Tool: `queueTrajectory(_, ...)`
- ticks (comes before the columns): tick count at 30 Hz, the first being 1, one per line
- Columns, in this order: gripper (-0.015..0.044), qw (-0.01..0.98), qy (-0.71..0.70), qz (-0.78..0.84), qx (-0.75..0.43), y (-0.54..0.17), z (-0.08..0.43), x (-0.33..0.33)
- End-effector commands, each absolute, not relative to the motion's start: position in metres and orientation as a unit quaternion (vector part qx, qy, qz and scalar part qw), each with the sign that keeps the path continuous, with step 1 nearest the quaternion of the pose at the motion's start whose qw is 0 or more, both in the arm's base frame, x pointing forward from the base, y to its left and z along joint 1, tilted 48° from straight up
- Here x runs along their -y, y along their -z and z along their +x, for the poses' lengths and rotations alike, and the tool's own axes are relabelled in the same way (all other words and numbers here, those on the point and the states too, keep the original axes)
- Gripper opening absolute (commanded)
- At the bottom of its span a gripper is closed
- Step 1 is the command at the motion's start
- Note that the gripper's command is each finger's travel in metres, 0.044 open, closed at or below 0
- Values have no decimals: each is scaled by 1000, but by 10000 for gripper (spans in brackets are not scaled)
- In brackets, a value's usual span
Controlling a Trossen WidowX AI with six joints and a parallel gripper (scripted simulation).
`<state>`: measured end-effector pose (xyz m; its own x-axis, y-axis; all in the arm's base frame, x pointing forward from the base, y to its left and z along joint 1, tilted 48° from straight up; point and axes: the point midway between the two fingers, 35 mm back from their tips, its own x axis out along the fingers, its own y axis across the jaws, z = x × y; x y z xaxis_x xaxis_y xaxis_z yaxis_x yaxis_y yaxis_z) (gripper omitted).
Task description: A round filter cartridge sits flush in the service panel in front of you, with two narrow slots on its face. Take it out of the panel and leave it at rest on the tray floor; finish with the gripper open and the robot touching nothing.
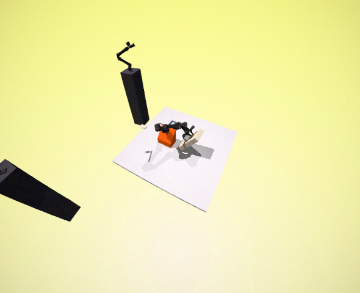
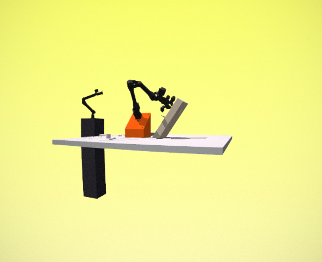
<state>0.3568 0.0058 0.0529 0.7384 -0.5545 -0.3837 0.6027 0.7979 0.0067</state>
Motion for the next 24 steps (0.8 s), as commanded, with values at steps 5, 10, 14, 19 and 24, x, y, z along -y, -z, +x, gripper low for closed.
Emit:
queueTrajectory(5, 0, 930, 312, 66, -185, -53, 357, -5)
queueTrajectory(10, 0, 926, 318, 104, -174, -52, 359, -4)
queueTrajectory(14, 0, 918, 328, 161, -155, -51, 361, -3)
queueTrajectory(19, 0, 901, 339, 237, -127, -51, 361, -3)
queueTrajectory(24, 0, 878, 349, 314, -98, -50, 362, -2)
